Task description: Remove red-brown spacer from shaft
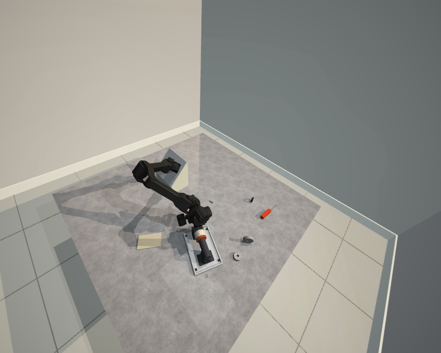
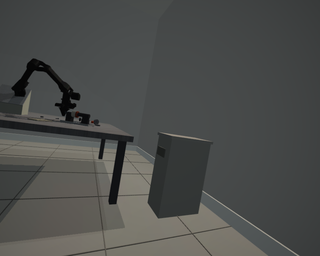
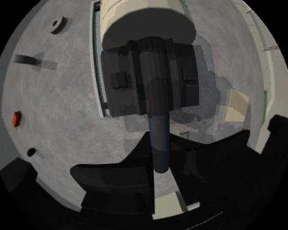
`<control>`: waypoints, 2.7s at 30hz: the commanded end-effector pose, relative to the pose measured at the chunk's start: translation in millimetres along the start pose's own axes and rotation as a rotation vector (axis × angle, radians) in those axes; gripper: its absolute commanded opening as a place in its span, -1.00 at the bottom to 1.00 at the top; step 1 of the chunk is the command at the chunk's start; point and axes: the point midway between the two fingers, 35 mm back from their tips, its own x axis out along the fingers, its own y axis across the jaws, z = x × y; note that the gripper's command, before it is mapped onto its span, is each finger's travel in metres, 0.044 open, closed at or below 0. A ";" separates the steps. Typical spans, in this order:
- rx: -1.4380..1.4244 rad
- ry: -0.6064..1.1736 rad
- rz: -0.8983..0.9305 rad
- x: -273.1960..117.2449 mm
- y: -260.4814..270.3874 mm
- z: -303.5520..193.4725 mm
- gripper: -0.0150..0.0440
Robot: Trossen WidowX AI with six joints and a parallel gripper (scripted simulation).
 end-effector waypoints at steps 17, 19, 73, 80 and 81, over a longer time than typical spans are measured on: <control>0.003 0.001 -0.002 0.0 -0.4 -3.0 -0.49; 0.003 0.001 -0.002 0.1 -0.4 -3.3 -0.49; 0.003 0.001 -0.002 0.1 -0.3 -9.3 -0.49; 0.003 0.001 -0.002 0.1 -0.3 -10.1 -0.49; 0.003 0.001 -0.002 0.1 -0.3 -10.2 -0.49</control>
